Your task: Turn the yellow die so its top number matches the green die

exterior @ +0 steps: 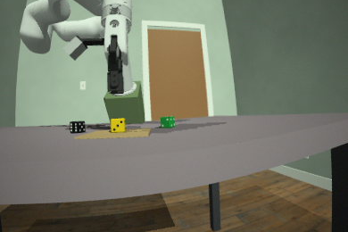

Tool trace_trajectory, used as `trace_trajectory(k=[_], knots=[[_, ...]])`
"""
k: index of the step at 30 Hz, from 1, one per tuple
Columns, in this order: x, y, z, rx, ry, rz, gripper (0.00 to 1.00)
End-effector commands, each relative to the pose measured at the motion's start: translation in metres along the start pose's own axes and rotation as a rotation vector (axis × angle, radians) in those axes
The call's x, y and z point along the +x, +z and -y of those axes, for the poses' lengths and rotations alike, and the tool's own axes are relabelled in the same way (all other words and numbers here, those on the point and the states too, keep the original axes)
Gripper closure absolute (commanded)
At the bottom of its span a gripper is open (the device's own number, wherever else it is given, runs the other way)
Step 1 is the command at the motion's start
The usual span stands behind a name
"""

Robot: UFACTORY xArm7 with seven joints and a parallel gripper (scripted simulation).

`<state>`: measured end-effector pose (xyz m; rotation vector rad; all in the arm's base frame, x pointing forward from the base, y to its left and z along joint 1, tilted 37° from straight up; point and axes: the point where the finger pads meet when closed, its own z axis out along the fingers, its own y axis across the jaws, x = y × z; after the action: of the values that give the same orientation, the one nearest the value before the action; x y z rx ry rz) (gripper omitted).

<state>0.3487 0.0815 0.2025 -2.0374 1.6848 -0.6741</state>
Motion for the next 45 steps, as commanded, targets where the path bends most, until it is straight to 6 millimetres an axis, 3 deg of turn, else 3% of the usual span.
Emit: trace_trajectory(k=[1,31,45], knots=[[0.0,-0.001,0.001,0.002,0.0,0.0,0.53],[0.0,0.006,0.001,0.002,0.0,-0.001,0.53],[-0.001,0.025,0.001,0.002,0.0,-0.001,0.53]])
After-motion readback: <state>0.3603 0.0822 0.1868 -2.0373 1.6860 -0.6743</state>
